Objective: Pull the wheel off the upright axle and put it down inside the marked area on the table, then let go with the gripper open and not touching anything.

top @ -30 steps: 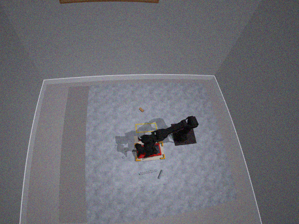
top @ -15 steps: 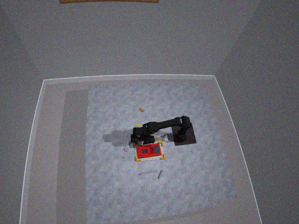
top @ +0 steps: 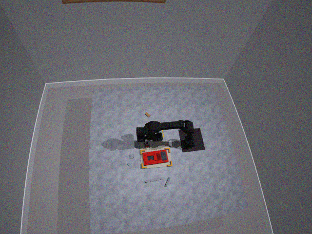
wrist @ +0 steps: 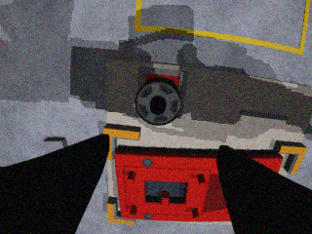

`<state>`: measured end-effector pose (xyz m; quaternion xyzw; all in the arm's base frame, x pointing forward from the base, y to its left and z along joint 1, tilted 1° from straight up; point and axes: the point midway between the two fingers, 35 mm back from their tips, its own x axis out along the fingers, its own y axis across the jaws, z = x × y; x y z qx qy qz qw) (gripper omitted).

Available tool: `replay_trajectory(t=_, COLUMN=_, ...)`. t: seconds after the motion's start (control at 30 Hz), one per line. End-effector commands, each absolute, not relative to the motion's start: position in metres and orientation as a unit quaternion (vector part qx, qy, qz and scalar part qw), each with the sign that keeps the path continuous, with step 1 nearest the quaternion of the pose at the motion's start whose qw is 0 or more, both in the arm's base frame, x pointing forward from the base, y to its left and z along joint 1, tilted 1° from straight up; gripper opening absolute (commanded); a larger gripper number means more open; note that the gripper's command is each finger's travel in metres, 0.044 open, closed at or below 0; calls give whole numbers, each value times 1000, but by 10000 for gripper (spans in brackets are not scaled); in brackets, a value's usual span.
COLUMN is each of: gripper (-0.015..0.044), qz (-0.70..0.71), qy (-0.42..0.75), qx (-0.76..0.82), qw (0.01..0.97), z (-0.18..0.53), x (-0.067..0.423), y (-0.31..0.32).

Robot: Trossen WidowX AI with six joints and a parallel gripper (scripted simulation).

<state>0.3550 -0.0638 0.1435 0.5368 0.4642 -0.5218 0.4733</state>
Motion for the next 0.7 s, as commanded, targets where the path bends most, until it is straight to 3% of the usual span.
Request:
replay_trajectory(t=0.0, gripper=300, qz=-525, qy=467, qx=530, qw=474, z=143, x=360, y=-69)
replay_trajectory(t=0.67, gripper=300, qz=-525, qy=467, qx=530, qw=474, z=70, x=362, y=-71)
